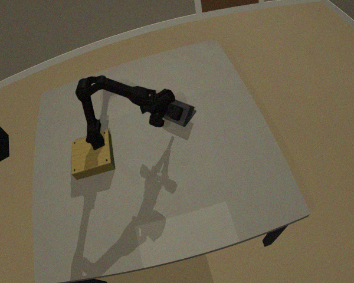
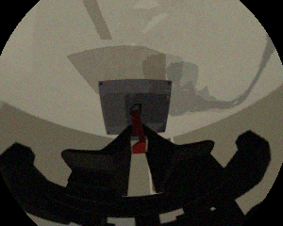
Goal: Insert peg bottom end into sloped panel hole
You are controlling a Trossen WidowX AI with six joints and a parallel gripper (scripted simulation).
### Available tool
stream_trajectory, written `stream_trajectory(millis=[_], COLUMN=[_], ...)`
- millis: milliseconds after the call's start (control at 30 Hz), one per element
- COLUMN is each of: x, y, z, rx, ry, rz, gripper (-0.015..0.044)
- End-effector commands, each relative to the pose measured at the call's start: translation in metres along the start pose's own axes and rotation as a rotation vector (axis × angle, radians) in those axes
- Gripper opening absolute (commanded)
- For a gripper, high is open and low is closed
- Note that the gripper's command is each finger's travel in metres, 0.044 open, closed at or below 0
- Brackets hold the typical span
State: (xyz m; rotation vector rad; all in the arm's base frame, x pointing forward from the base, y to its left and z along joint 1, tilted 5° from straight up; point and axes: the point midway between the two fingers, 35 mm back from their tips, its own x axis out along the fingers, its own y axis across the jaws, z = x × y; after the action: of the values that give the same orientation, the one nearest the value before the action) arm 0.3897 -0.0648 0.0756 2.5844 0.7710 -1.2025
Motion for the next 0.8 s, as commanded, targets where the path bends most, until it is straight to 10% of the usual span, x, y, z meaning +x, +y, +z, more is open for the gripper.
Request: stream_trajectory(millis=[0, 767], x=[-0.0005, 0.0027], y=[-0.0001, -0.0028], z=[0.0005, 0.0050], rx=[-0.001, -0.001], ry=[0.001, 0.001], rz=[0.001, 0.001], gripper=[0.0000, 0.0000])
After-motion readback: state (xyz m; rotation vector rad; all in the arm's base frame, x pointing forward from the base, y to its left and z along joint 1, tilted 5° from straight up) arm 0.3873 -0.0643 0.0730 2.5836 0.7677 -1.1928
